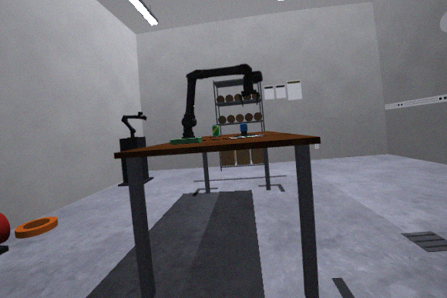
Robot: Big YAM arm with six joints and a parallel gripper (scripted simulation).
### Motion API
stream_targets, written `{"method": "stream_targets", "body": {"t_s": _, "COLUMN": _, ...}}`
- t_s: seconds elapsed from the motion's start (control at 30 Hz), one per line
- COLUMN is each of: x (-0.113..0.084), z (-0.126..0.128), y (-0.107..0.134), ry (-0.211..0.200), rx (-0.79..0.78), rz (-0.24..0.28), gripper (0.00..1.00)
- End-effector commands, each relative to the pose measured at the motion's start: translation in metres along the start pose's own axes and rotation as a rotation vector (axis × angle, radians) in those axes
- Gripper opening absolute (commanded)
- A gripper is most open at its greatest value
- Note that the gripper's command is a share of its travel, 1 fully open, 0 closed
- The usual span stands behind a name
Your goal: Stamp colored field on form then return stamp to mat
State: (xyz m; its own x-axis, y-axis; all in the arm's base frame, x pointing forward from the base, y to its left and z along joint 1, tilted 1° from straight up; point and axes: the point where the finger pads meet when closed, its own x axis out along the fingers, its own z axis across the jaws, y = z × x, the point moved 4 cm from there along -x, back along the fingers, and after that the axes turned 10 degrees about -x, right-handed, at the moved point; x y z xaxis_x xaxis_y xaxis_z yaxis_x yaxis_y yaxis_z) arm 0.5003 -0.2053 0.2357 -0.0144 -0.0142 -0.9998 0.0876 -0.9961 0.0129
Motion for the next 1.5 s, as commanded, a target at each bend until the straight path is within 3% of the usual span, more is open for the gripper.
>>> {"method": "stream_targets", "body": {"t_s": 0.0, "x": -0.006, "z": -0.004, "y": 0.003, "ry": 0.016, "rx": -0.186, "rz": -0.004, "gripper": 0.86}}
{"method": "stream_targets", "body": {"t_s": 0.23, "x": -0.010, "z": -0.001, "y": -0.026, "ry": 0.039, "rx": -0.200, "rz": 0.010, "gripper": 0.86}}
{"method": "stream_targets", "body": {"t_s": 0.4, "x": 0.000, "z": 0.003, "y": -0.076, "ry": 0.039, "rx": -0.178, "rz": 0.006, "gripper": 0.86}}
{"method": "stream_targets", "body": {"t_s": 0.47, "x": 0.000, "z": 0.003, "y": -0.076, "ry": 0.039, "rx": -0.178, "rz": 0.006, "gripper": 0.86}}
{"method": "stream_targets", "body": {"t_s": 0.77, "x": 0.024, "z": 0.013, "y": -0.205, "ry": 0.039, "rx": -0.178, "rz": 0.000, "gripper": 0.86}}
{"method": "stream_targets", "body": {"t_s": 0.87, "x": 0.042, "z": 0.014, "y": -0.239, "ry": 0.012, "rx": -0.179, "rz": -0.005, "gripper": 0.86}}
{"method": "stream_targets", "body": {"t_s": 0.97, "x": 0.044, "z": 0.016, "y": -0.264, "ry": 0.017, "rx": -0.178, "rz": -0.007, "gripper": 0.86}}
{"method": "stream_targets", "body": {"t_s": 1.03, "x": 0.044, "z": 0.016, "y": -0.264, "ry": 0.017, "rx": -0.178, "rz": -0.007, "gripper": 0.86}}
{"method": "stream_targets", "body": {"t_s": 1.07, "x": 0.029, "z": 0.003, "y": -0.259, "ry": 0.060, "rx": -0.155, "rz": -0.004, "gripper": 0.86}}
{"method": "stream_targets", "body": {"t_s": 1.2, "x": 0.051, "z": 0.017, "y": -0.282, "ry": 0.009, "rx": -0.179, "rz": -0.007, "gripper": 0.86}}
{"method": "stream_targets", "body": {"t_s": 1.47, "x": 0.047, "z": 0.013, "y": -0.277, "ry": 0.022, "rx": -0.163, "rz": -0.007, "gripper": 0.86}}
